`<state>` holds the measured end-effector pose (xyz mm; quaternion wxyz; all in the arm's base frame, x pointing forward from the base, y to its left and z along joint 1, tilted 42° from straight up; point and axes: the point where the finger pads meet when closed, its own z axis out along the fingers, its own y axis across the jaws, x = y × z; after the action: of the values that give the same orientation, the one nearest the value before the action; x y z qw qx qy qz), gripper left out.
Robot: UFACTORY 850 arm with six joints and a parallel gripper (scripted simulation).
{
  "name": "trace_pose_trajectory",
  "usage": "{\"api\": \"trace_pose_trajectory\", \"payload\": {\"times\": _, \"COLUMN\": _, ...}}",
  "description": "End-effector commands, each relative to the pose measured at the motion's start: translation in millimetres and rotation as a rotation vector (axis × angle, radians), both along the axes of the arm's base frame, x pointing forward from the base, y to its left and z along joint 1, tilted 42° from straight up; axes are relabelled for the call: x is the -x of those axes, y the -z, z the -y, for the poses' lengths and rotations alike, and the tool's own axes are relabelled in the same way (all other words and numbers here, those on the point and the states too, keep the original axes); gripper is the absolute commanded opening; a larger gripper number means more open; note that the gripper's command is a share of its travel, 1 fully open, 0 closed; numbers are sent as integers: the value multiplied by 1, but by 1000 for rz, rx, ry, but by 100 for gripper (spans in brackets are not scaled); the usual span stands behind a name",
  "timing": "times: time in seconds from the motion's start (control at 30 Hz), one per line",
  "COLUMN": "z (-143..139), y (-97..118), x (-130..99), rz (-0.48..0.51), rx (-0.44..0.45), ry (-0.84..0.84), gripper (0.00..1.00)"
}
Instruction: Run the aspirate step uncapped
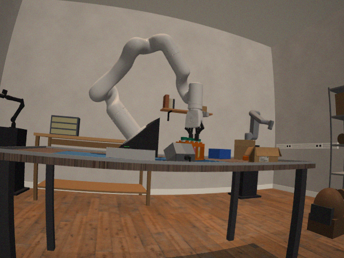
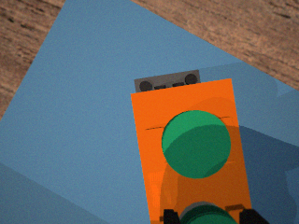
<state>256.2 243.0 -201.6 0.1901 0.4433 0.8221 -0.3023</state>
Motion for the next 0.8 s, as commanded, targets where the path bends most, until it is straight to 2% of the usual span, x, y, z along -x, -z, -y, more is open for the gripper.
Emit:
{"api": "trace_pose_trajectory", "payload": {"times": 0.0, "z": -1, "y": 0, "x": -1, "rz": 58, "rx": -6, "ry": 58, "gripper": 0}}
{"api": "trace_pose_trajectory", "payload": {"times": 0.1, "z": -1, "y": 0, "x": -1, "rz": 64, "rx": -7, "ry": 65, "gripper": 0}}
{"api": "trace_pose_trajectory", "payload": {"times": 0.13, "z": -1, "y": 0, "x": -1, "rz": 64, "rx": -7, "ry": 65, "gripper": 46}}
{"api": "trace_pose_trajectory", "payload": {"times": 0.53, "z": -1, "y": 0, "x": 0, "rz": 64, "rx": -7, "ry": 65, "gripper": 46}}
{"api": "trace_pose_trajectory", "payload": {"times": 0.77, "z": -13, "y": -14, "x": 0, "rz": 64, "rx": -7, "ry": 65, "gripper": 46}}
